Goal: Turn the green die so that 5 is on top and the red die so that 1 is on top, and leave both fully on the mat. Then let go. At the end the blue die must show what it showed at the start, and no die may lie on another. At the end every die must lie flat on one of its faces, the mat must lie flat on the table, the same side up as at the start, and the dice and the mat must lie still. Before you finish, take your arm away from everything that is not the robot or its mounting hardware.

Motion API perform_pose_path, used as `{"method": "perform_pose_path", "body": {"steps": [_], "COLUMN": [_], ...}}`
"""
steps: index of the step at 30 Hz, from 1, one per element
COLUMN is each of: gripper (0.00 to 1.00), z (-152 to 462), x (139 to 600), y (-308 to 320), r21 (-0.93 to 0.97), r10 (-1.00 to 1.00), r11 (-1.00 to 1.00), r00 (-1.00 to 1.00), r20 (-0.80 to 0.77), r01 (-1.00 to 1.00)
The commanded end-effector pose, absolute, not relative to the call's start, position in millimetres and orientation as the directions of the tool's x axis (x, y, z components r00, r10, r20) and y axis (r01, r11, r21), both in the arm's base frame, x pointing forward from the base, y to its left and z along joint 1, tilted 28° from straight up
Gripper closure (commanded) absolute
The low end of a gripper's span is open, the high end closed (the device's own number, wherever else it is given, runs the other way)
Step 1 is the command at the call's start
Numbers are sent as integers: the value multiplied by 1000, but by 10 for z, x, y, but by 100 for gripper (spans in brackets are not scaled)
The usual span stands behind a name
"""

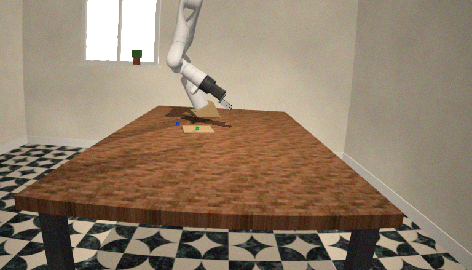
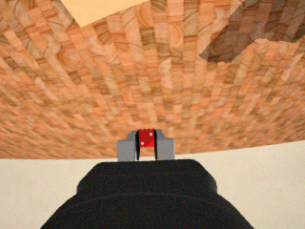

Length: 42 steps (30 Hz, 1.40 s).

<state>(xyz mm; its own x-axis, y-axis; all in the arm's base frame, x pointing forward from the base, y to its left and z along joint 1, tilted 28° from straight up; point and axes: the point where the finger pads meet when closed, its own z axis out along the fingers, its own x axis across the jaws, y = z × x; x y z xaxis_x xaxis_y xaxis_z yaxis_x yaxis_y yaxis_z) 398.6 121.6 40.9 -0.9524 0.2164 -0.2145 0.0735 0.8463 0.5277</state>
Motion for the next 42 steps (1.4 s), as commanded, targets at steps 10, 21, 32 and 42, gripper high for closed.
{"method": "perform_pose_path", "body": {"steps": [10, 21, 32, 42], "gripper": [66, 66, 66, 66], "z": [384, 383, 256, -85], "x": [4003, 4005, 4016, 4047], "y": [1082, 1079, 1014, 837], "r21": [585, 588, 588, 588], "r10": [246, 247, 246, 246], "r11": [807, 805, 805, 805], "r00": [-946, -946, -946, -946], "r20": [-211, -212, -212, -212], "r01": [79, 78, 78, 78]}}
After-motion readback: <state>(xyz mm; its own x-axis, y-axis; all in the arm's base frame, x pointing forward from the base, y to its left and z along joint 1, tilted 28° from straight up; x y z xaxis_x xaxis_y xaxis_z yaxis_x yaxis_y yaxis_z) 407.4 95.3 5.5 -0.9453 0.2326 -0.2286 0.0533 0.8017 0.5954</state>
